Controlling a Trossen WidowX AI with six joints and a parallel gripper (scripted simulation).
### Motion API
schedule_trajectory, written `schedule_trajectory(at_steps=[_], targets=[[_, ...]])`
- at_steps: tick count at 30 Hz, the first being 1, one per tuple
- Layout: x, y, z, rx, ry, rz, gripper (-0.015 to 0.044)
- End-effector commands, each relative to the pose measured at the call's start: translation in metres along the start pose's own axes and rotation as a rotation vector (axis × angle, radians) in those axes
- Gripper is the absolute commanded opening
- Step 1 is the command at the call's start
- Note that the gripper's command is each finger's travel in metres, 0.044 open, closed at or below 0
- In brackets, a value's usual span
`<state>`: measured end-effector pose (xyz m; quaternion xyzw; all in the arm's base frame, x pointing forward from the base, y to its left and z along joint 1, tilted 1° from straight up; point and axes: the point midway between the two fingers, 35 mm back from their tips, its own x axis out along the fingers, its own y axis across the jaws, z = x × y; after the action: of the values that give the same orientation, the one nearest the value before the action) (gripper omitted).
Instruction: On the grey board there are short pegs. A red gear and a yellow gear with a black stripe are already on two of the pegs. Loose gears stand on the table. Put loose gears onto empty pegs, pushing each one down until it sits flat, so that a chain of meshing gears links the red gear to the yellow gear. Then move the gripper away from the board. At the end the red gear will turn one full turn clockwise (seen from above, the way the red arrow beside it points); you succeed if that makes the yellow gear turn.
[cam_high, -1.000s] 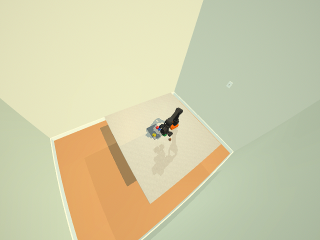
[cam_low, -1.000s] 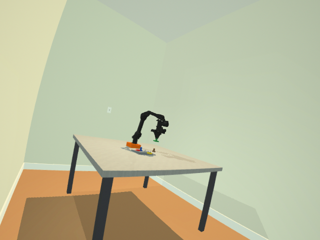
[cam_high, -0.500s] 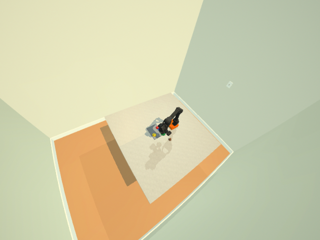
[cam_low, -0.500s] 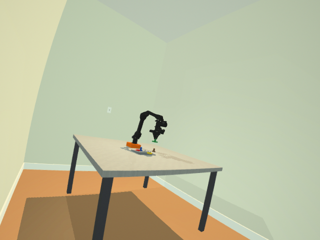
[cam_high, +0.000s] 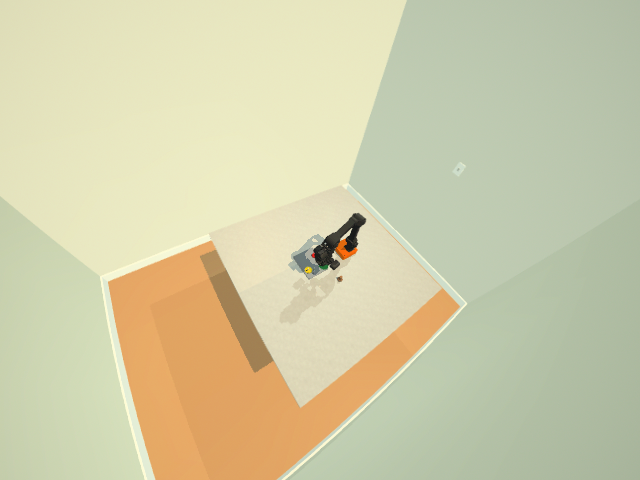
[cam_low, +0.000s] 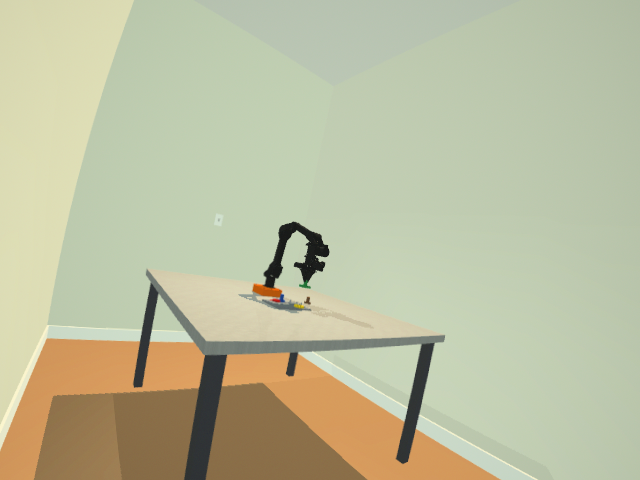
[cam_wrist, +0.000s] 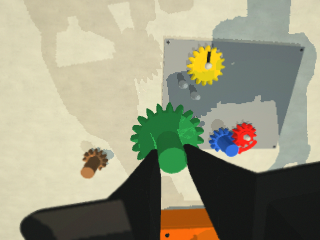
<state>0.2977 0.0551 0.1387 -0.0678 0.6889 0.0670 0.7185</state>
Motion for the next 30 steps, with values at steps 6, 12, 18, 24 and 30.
schedule_trajectory(at_steps=[6, 12, 18, 24, 30], targets=[[0.011, -0.013, -0.007, -0.003, 0.001, 0.003, 0.0000], [0.019, -0.022, -0.012, -0.003, 0.001, 0.002, 0.0000], [0.028, -0.031, -0.017, -0.004, 0.001, 0.002, 0.0000], [0.036, -0.040, -0.023, -0.004, 0.002, 0.001, 0.0000], [0.044, -0.049, -0.029, -0.004, 0.002, 0.000, 0.0000]])
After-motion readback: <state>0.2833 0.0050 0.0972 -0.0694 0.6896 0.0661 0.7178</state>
